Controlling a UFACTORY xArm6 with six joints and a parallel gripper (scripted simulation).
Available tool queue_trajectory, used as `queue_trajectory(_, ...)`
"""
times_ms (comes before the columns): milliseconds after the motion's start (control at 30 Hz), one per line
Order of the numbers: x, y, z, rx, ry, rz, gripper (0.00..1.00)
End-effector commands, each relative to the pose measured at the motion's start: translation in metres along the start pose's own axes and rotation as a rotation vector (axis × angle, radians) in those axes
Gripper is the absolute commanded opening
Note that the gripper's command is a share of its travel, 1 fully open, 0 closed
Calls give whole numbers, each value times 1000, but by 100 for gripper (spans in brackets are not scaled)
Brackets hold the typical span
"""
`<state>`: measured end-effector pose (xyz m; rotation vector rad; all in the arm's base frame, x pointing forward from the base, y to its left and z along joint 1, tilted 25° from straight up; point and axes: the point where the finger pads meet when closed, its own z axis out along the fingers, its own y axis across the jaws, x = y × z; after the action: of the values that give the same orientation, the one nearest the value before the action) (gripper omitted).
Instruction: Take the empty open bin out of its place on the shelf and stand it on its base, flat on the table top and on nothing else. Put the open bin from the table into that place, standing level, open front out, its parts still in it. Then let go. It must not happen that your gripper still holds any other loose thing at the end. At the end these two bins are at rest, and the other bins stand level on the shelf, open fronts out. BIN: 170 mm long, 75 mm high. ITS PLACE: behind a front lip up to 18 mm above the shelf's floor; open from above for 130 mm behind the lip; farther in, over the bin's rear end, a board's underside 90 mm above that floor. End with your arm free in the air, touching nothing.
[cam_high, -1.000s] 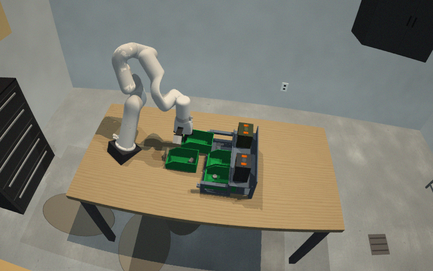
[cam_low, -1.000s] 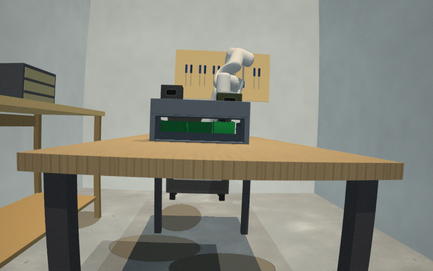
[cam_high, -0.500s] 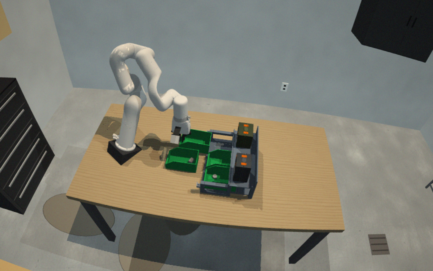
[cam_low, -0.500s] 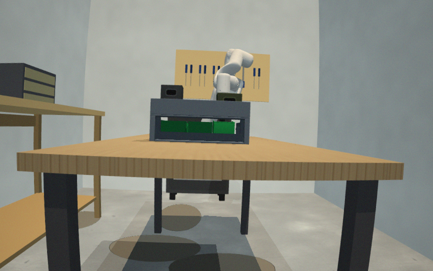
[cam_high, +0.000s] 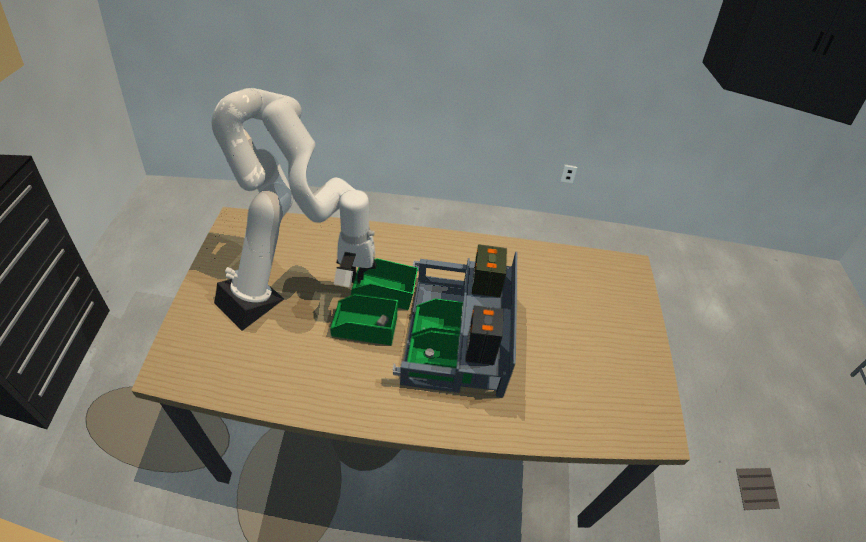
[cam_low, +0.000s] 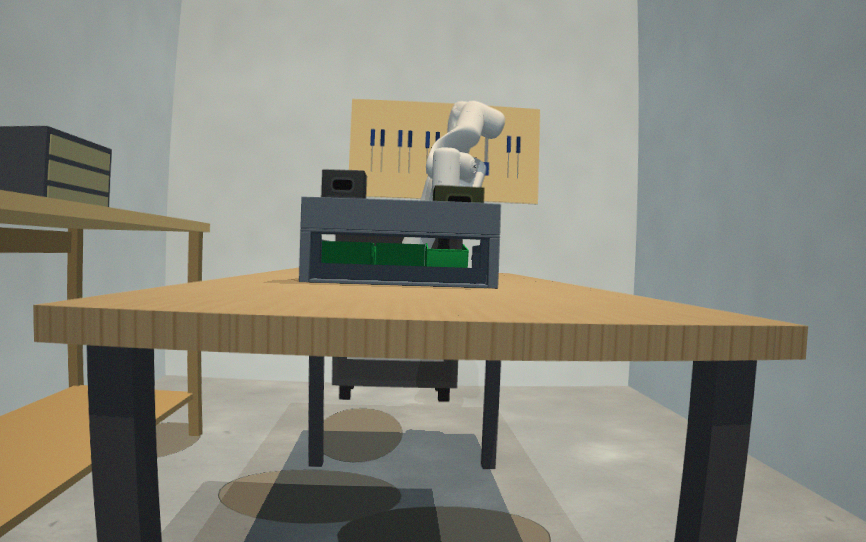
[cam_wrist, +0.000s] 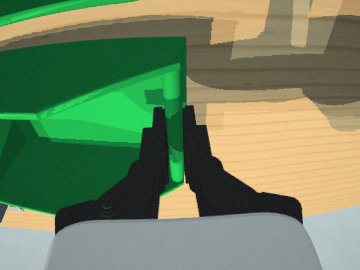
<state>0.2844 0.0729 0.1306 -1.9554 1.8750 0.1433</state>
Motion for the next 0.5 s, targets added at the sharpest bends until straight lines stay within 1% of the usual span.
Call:
queue_trajectory(0,0,1,-1,3,0,-1,0)
queue_trajectory(467,0,3,-1,3,0,-1,0)
